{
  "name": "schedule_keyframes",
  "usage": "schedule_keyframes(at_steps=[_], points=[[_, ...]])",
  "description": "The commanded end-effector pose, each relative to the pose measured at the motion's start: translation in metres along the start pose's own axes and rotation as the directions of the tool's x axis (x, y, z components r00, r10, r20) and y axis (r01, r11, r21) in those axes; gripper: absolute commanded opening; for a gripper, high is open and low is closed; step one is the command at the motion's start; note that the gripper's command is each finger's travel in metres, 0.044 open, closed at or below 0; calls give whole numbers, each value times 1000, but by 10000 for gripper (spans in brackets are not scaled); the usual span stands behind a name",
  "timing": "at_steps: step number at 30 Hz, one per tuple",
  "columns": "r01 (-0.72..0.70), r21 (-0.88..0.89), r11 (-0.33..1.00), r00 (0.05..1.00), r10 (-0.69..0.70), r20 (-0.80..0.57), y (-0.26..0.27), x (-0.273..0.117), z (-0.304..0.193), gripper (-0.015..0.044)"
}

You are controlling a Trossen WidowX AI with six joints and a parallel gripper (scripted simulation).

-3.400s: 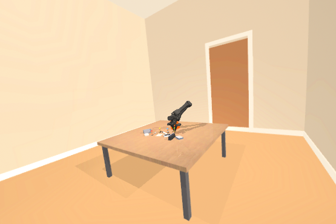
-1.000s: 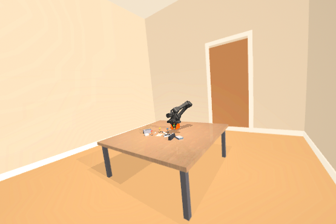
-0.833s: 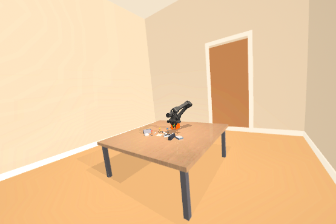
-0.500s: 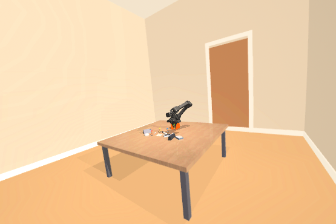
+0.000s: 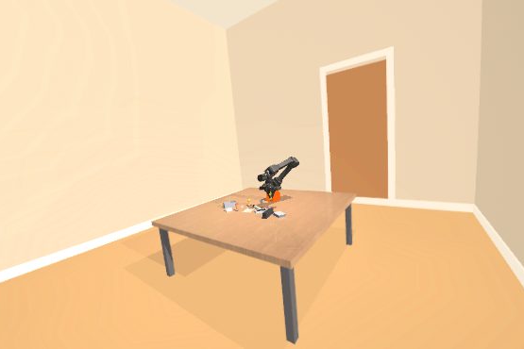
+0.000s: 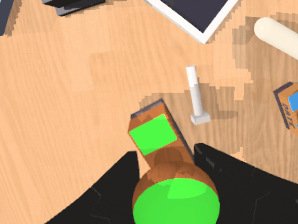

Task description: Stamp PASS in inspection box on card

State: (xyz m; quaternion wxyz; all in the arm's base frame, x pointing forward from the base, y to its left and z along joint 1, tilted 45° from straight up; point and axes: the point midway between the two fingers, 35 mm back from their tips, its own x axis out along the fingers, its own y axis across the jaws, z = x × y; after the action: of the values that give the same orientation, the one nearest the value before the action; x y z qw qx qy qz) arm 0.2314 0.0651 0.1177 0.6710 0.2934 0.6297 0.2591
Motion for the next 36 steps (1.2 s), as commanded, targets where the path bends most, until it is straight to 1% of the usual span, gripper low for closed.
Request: schedule_keyframes(at_steps=[1,21,36], points=[[-4,4,1000,1000,4,-5,-5,-1,16,0],[-4,1,1000,1000,4,-2,-42,0,94,0],[-4,1,1000,1000,4,-1,-44,5,97,0]])
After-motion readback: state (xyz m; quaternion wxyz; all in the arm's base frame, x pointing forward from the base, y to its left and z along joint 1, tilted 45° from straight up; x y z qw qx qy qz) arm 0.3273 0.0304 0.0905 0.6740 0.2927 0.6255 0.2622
